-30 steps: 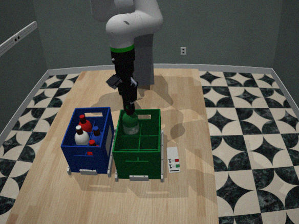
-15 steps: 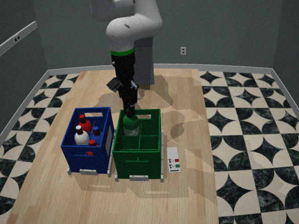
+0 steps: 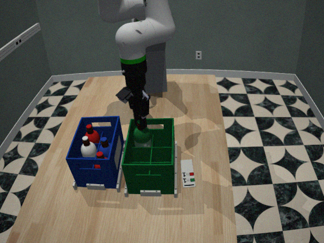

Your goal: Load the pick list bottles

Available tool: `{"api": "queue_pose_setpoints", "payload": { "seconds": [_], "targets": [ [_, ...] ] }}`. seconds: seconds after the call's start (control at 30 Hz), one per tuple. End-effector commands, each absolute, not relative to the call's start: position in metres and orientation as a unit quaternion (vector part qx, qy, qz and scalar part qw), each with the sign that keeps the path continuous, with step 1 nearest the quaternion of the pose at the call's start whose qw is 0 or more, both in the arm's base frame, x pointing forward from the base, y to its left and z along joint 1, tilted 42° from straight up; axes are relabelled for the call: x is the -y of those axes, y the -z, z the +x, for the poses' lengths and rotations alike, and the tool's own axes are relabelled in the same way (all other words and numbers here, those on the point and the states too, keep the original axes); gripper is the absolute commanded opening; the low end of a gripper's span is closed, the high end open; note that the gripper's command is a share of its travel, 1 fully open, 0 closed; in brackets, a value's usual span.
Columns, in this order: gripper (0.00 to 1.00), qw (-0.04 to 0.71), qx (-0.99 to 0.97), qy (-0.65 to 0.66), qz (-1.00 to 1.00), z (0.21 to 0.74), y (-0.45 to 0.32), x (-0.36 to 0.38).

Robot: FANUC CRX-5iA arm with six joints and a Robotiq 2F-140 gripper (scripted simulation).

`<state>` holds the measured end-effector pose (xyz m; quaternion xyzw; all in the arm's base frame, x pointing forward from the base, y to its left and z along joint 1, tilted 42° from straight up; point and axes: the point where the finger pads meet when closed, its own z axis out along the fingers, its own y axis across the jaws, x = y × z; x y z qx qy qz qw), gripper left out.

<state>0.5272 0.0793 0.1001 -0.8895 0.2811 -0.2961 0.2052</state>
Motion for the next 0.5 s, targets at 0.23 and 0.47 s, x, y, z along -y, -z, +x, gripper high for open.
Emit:
{"api": "queue_pose_setpoints", "payload": {
  "seconds": [0.23,0.47],
  "targets": [
    [0.1,0.205,-0.281,0.297,-0.889,0.5319,-0.0954,-0.0806],
    [0.1,0.205,-0.281,0.297,-0.889,0.5341,-0.0928,-0.0813]
  ]
}}
